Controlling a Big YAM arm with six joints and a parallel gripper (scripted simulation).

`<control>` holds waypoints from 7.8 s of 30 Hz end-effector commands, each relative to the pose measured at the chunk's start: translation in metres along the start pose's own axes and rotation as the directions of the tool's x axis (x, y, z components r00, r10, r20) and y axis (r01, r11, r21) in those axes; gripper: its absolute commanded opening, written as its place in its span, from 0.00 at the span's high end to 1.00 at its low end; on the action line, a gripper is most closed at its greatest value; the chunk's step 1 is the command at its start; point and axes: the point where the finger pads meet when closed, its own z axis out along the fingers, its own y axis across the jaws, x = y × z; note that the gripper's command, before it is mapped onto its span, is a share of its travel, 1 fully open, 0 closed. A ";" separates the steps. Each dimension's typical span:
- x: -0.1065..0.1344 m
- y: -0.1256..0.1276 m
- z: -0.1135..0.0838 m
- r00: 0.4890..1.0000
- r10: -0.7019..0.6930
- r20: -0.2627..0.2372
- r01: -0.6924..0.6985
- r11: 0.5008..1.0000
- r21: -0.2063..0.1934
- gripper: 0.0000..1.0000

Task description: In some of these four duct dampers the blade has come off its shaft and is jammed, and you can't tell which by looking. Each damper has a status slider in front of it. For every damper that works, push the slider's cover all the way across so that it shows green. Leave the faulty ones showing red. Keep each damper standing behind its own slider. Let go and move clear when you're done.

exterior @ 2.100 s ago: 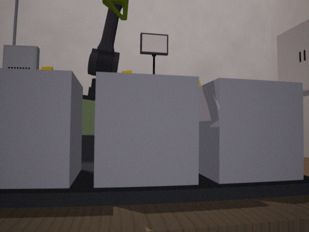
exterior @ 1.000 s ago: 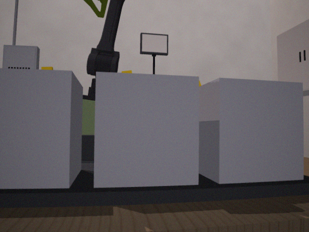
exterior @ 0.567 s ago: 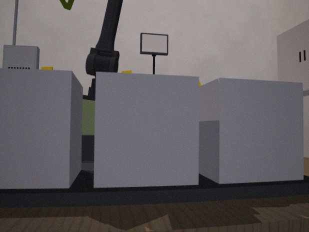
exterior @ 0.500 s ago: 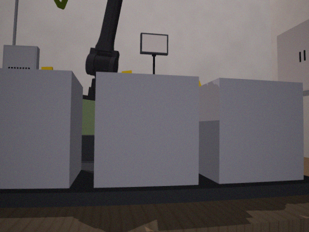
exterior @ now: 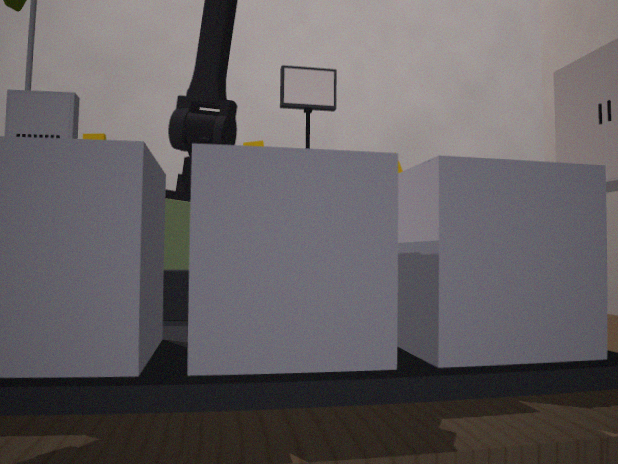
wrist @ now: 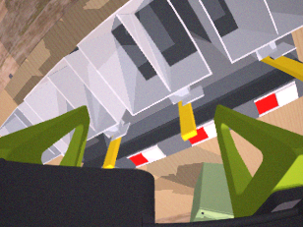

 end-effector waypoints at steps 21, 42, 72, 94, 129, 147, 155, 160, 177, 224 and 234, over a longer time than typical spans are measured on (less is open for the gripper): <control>-0.108 -0.105 0.023 0.866 -0.495 -0.072 0.500 0.862 0.081 0.00; -0.121 -0.118 0.015 0.814 -0.576 -0.074 0.581 0.809 0.094 0.00; -0.121 -0.118 0.015 0.815 -0.574 -0.074 0.579 0.810 0.094 0.64; -0.121 -0.118 0.015 0.815 -0.574 -0.074 0.579 0.810 0.094 0.64; -0.121 -0.118 0.015 0.815 -0.574 -0.074 0.579 0.810 0.094 0.64; -0.121 -0.118 0.015 0.815 -0.574 -0.074 0.579 0.810 0.094 0.64; -0.121 -0.118 0.015 0.815 -0.574 -0.074 0.579 0.810 0.094 0.64; -0.121 -0.118 0.015 0.815 -0.574 -0.074 0.579 0.810 0.094 0.64; -0.121 -0.118 0.015 0.815 -0.574 -0.074 0.579 0.810 0.094 0.64; -0.121 -0.120 0.011 0.817 -0.573 -0.068 0.577 0.811 0.097 0.64; -0.081 -0.151 0.030 0.822 -0.563 -0.088 0.568 0.821 0.052 0.64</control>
